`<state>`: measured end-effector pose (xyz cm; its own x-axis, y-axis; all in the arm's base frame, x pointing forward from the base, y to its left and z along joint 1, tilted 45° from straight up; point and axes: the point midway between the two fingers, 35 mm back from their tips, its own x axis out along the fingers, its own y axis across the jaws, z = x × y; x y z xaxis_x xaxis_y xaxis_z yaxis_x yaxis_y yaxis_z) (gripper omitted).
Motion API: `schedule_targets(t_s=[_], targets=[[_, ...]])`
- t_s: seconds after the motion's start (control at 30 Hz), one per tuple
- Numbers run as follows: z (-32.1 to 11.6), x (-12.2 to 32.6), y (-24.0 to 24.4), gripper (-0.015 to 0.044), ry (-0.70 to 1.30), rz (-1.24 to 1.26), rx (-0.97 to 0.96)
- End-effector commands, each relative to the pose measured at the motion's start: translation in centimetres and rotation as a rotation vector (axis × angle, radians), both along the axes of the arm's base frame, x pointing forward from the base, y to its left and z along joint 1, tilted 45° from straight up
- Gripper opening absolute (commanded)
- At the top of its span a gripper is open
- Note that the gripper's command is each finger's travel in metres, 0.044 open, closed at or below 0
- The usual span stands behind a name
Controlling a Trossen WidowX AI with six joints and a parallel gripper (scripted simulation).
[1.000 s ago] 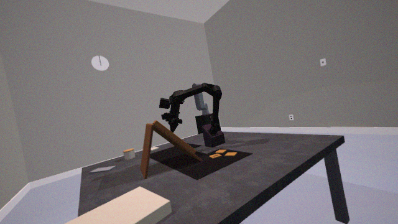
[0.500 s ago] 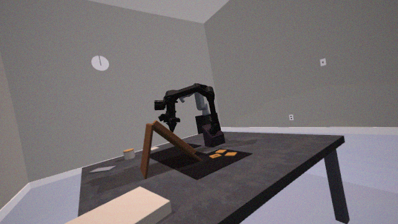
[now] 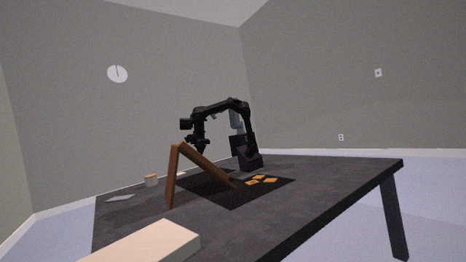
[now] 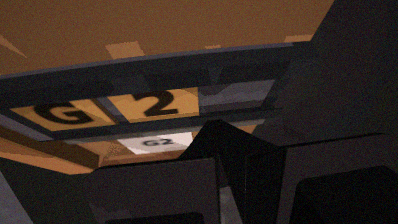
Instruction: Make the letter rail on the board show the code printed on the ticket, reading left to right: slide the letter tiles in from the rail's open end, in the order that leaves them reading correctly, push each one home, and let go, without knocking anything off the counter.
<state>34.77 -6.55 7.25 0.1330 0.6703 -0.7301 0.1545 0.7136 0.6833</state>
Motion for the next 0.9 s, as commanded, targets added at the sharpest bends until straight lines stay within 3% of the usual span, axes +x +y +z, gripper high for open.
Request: schedule_targets(t_s=[0.0,0.87], targets=[[-0.15,0.34,-0.02,0.0000,-0.001,-0.005,0.002],[-0.84,1.34,0.41,0.0000,-0.002,-0.005,0.002]])
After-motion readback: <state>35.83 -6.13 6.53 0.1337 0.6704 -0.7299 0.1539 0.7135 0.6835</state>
